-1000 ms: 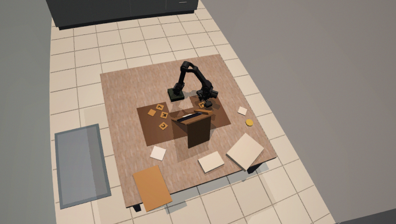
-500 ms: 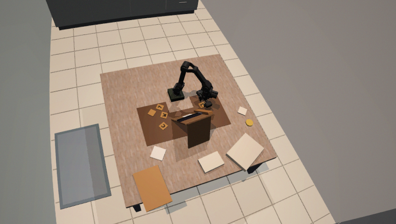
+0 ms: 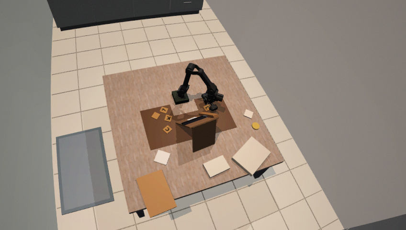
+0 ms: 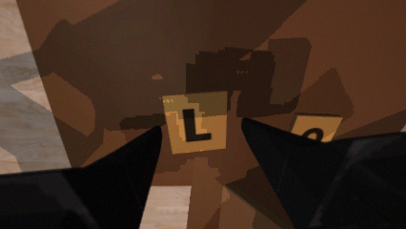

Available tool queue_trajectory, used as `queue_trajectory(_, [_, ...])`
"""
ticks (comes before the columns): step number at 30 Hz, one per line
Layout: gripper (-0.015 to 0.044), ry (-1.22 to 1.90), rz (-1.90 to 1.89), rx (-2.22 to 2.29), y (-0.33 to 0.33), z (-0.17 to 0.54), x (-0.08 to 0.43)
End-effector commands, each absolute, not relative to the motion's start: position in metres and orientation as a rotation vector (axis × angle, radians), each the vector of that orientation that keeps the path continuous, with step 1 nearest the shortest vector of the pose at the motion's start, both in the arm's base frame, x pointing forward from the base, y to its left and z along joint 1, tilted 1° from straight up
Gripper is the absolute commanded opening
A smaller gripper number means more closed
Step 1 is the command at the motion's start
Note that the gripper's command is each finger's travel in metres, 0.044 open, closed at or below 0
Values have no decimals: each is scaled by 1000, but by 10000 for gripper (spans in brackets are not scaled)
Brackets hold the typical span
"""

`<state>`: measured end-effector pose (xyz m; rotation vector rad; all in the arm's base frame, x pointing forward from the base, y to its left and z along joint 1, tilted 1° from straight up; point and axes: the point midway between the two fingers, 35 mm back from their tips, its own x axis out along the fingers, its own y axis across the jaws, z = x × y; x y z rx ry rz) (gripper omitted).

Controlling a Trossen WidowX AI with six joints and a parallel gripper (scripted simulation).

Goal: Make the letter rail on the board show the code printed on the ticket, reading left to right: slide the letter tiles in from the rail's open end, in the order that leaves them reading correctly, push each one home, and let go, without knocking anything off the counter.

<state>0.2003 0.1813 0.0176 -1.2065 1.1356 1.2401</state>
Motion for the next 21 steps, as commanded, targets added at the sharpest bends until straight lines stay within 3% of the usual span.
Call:
queue_trajectory(1, [340, 1158, 1237, -1208, 178, 7, 198])
queue_trajectory(21, [340, 1158, 1237, -1208, 178, 4, 198])
